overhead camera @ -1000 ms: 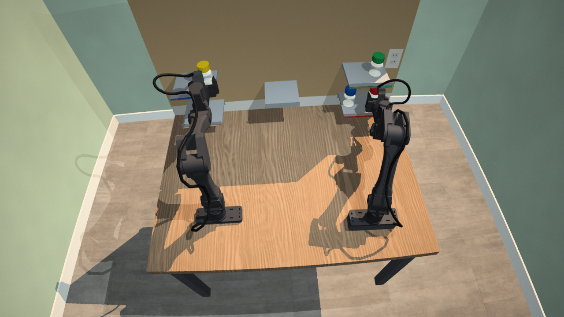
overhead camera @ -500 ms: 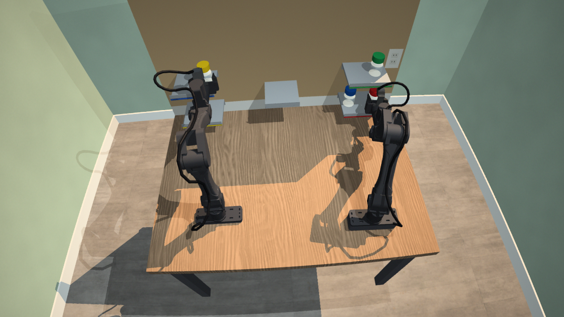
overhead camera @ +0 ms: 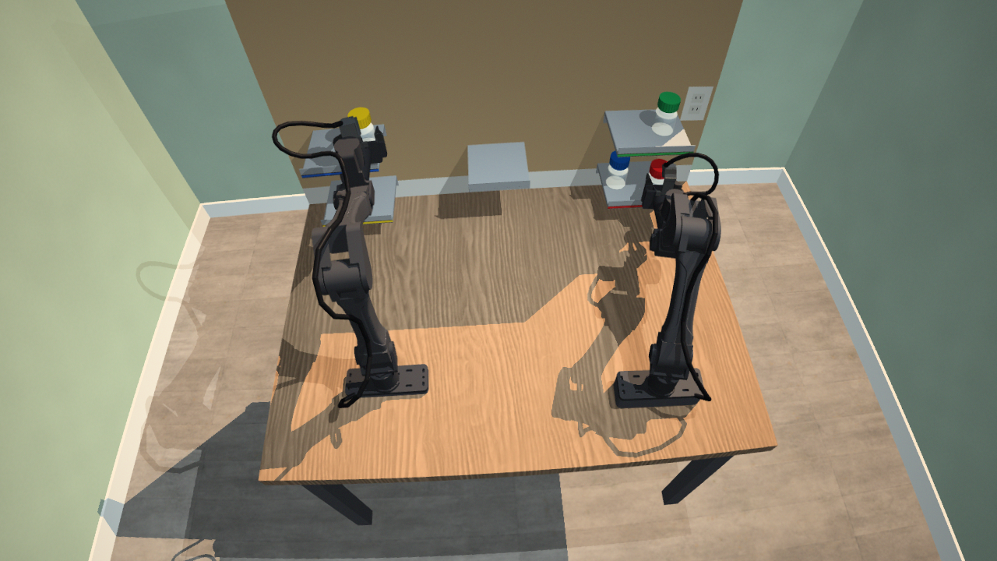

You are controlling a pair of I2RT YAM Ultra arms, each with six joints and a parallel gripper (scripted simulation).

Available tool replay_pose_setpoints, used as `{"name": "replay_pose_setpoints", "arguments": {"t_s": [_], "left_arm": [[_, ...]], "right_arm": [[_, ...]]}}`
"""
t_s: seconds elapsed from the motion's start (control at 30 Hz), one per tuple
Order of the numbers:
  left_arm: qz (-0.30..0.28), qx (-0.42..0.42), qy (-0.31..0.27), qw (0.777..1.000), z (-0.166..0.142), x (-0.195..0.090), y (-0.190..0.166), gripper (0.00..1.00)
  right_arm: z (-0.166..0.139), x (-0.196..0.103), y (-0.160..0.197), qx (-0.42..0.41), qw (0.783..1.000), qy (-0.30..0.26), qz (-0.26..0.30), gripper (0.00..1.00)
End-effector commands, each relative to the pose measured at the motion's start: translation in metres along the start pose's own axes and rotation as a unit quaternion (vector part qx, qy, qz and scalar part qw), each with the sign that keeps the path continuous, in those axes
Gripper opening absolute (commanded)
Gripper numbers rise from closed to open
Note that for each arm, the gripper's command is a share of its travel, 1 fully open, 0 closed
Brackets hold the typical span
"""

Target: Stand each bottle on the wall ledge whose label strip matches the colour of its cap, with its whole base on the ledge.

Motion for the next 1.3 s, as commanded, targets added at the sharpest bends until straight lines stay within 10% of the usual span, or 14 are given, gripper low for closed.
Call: {"name": "replay_pose_setpoints", "arguments": {"t_s": [0.0, 0.13, 0.2, 0.67, 0.77, 0.87, 1.0, 1.27], "left_arm": [[-0.005, 0.0, -0.02, 1.0, 0.017, 0.001, -0.007, 0.81], [-0.006, 0.0, -0.021, 1.0, 0.018, 0.001, -0.006, 0.68], [-0.006, 0.0, -0.021, 1.0, 0.018, 0.001, -0.006, 0.68], [-0.007, 0.0, -0.026, 1.0, 0.022, -0.002, -0.004, 0.51], [-0.004, 0.0, -0.026, 1.0, 0.022, -0.002, -0.002, 0.17], [-0.004, 0.0, -0.026, 1.0, 0.022, -0.002, -0.002, 0.06], [-0.004, 0.0, -0.025, 1.0, 0.027, -0.003, -0.002, 0.51], [-0.004, 0.0, -0.025, 1.0, 0.08, -0.006, -0.002, 0.52]], "right_arm": [[0.014, 0.002, 0.003, -0.005, 0.999, -0.033, 0.001, 0.52], [0.014, 0.002, 0.003, -0.005, 0.999, -0.033, 0.001, 0.52], [0.014, 0.002, 0.003, -0.005, 0.999, -0.033, 0.001, 0.72], [0.021, -0.024, -0.001, -0.006, 0.999, -0.042, -0.002, 0.72], [0.02, -0.029, -0.005, -0.001, 0.999, -0.042, -0.001, 0.72], [0.02, -0.032, -0.006, -0.001, 0.999, -0.042, -0.001, 0.72], [0.019, -0.058, -0.006, -0.001, 0.999, -0.041, -0.001, 0.72], [0.011, -0.107, -0.001, -0.006, 0.999, -0.034, -0.001, 0.72]]}}
Point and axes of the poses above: on each arm, the point where the finger pads meet when closed, its own x axis out along the fingers, its own y axis across the jaws, z = x × y, the point moved 10 cm from there along -x, back along the fingers, and after that the axes turned 1 degree about -x, right-handed, at the moved point
